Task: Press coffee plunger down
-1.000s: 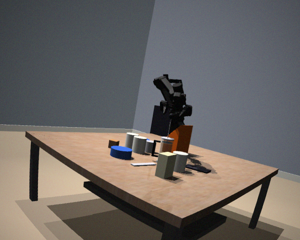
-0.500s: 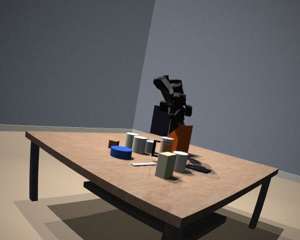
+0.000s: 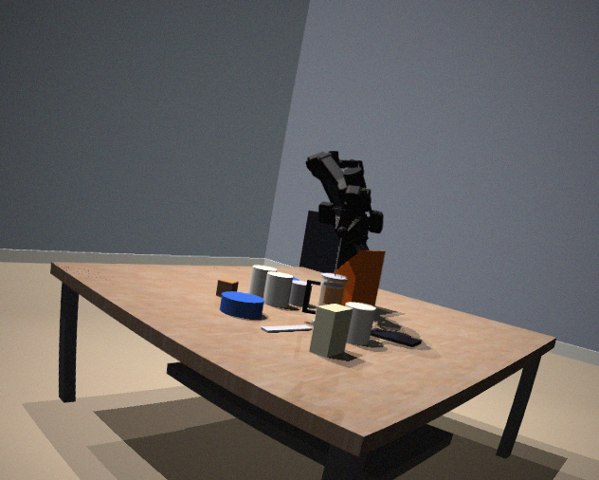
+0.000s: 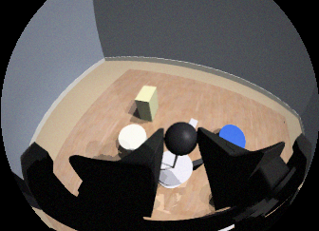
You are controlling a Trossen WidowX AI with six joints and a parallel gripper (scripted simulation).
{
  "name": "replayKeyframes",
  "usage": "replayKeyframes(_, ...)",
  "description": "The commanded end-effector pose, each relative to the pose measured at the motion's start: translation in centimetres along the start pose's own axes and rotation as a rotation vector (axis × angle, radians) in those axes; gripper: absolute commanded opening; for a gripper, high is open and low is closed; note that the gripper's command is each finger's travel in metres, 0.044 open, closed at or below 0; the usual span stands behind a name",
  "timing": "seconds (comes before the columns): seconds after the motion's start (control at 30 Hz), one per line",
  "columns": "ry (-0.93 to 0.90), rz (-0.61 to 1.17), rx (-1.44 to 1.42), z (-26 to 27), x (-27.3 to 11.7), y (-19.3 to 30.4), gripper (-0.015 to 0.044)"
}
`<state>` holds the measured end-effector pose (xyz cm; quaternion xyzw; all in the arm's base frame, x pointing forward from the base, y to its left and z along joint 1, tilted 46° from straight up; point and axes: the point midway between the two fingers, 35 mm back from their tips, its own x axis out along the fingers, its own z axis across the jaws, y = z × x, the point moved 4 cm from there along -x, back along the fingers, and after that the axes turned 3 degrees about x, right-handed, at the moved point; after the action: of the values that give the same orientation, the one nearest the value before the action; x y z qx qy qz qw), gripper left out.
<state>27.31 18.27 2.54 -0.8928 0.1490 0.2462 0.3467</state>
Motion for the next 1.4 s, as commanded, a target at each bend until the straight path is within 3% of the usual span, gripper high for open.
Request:
replayKeyframes(0.0,-0.004,0.016,-0.008,0.1,0.6,1.0,0.0123)
replayKeyframes(1.37,-0.003,0.017,-0.009,-0.2,5.0,6.3,0.0123)
